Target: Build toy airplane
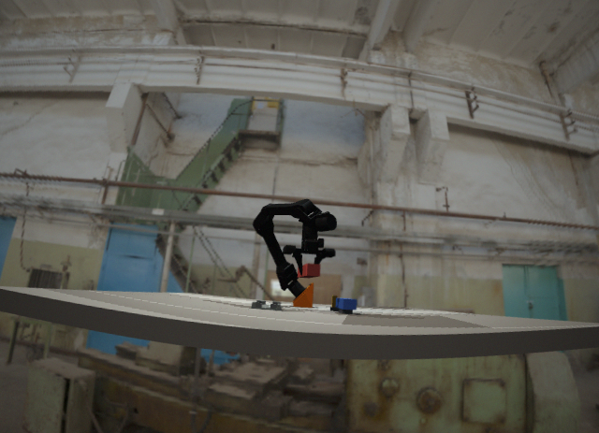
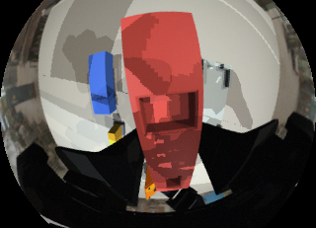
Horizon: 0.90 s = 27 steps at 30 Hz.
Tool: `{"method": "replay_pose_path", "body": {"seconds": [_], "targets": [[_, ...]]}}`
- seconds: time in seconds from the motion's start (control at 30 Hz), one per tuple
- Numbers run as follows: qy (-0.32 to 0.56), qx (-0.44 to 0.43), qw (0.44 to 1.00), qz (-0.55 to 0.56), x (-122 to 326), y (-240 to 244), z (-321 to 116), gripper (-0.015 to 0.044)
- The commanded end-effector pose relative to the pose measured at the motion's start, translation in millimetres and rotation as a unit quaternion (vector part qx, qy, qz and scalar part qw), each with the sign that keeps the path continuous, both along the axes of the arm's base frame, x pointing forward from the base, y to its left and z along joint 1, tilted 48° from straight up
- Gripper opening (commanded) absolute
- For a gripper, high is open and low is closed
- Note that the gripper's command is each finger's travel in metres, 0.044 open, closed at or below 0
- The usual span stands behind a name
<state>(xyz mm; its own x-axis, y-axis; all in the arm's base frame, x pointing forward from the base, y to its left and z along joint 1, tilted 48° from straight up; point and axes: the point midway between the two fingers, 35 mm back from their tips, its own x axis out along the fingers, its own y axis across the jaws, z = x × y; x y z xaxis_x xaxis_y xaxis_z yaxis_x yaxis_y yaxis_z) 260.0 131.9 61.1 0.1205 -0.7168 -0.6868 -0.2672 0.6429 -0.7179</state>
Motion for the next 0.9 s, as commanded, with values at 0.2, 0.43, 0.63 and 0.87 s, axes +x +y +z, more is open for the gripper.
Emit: {"method": "replay_pose_path", "body": {"seconds": [0.2, 0.43, 0.63, 0.87], "targets": [[-0.009, 0.007, 1.000, -0.003, 8, -28, 17, 0.0000], [-0.015, 0.009, 1.000, -0.008, 12, -48, 27, 0.0000], [-0.020, 0.010, 1.000, -0.012, 13, -66, 35, 0.0000], [-0.026, 0.009, 0.999, -0.018, 13, -87, 45, 0.0000]]}}
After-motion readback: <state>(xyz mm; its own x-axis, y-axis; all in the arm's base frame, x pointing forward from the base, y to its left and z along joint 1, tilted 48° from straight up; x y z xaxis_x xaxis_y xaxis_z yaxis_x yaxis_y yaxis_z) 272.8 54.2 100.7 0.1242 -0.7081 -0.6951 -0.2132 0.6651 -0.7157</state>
